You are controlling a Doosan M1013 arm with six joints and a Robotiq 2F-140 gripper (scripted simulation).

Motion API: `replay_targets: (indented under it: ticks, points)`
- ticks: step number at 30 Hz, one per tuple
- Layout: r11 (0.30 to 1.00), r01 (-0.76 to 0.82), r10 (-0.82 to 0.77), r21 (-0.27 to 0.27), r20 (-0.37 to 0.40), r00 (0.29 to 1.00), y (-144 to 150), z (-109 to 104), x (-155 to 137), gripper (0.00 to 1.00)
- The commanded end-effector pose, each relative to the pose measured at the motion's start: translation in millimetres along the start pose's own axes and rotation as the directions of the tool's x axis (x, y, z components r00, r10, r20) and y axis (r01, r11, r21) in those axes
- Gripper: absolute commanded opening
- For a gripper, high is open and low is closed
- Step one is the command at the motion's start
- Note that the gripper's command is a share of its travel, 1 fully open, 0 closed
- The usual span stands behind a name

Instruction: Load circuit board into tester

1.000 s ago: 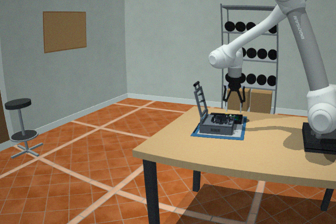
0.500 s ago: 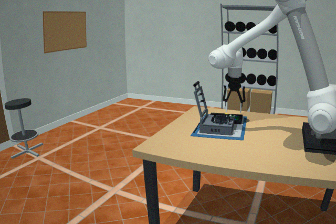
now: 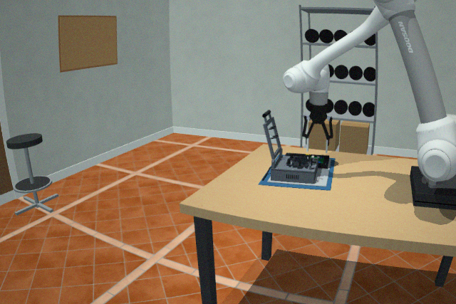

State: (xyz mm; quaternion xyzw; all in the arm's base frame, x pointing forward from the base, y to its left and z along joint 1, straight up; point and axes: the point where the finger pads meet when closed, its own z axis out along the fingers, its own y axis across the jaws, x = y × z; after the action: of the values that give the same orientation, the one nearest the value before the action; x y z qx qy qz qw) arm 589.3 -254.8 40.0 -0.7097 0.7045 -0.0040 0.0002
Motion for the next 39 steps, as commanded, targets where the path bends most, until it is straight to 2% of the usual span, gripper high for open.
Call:
replay_targets:
  ticks: [1,39]
  points:
    - [1.000,0.000,0.000,0.000,0.000,1.000,0.0,-0.4,0.0,0.58]
    - [1.000,0.000,0.000,0.000,0.000,1.000,0.0,-4.6,0.0,0.58]
